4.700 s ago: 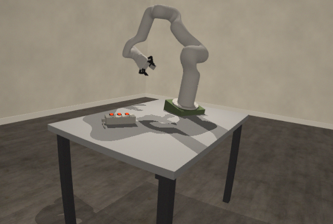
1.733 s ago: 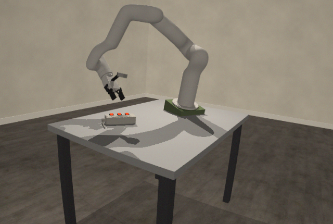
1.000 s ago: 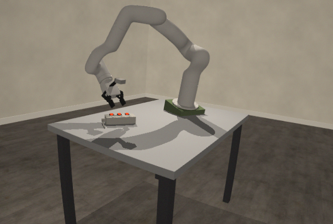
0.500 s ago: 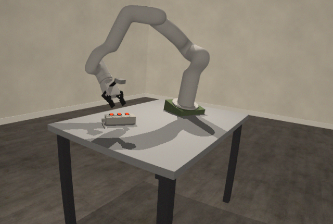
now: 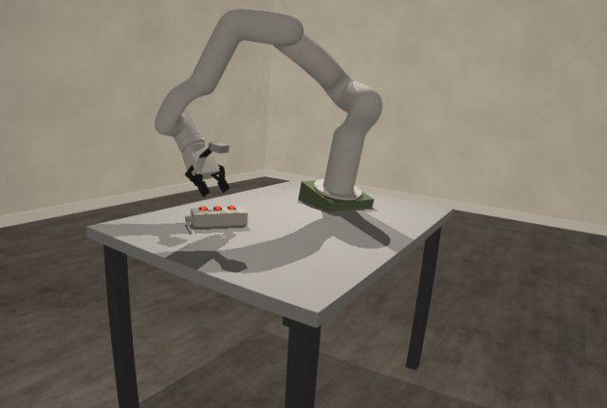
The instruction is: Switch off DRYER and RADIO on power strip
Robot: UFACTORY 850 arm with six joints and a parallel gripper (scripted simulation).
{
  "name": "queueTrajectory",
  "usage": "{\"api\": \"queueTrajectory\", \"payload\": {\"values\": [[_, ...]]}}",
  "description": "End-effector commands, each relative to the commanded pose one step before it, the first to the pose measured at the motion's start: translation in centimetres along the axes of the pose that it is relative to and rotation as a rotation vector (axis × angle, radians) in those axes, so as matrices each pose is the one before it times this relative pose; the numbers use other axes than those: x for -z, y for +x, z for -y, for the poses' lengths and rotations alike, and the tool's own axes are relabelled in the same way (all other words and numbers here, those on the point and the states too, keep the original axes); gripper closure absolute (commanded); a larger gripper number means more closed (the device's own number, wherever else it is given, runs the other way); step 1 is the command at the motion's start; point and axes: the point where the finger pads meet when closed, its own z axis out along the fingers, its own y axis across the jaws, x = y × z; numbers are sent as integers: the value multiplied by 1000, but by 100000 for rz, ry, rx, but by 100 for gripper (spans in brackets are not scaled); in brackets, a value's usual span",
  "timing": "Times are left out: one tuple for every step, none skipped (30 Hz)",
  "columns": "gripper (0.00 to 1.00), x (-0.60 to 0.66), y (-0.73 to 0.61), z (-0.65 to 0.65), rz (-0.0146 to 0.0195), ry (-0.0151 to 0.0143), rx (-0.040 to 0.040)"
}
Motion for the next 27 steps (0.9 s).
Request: {"api": "queueTrajectory", "payload": {"values": [[0,91,19,-72,92,-116,122],[0,0,0,0,0,0,0],[0,0,0,0,0,0,0],[0,0,0,0,0,0,0],[0,0,0,0,0,0,0],[0,0,0,0,0,0,0],[0,0,0,0,0,0,0],[0,0,0,0,0,0,0],[0,0,0,0,0,0,0],[0,0,0,0,0,0,0],[0,0,0,0,0,0,0],[0,0,0,0,0,0,0],[0,0,0,0,0,0,0],[0,0,0,0,0,0,0],[0,0,0,0,0,0,0],[0,0,0,0,0,0,0],[0,0,0,0,0,0,0],[0,0,0,0,0,0,0],[0,0,0,0,0,0,0],[0,0,0,0,0,0,0],[0,0,0,0,0,0,0],[0,0,0,0,0,0,0],[0,0,0,0,0,0,0],[0,0,0,0,0,0,0],[0,0,0,0,0,0,0],[0,1,20,3,227,113,-53],[0,7,121,15,1395,674,-319]]}}
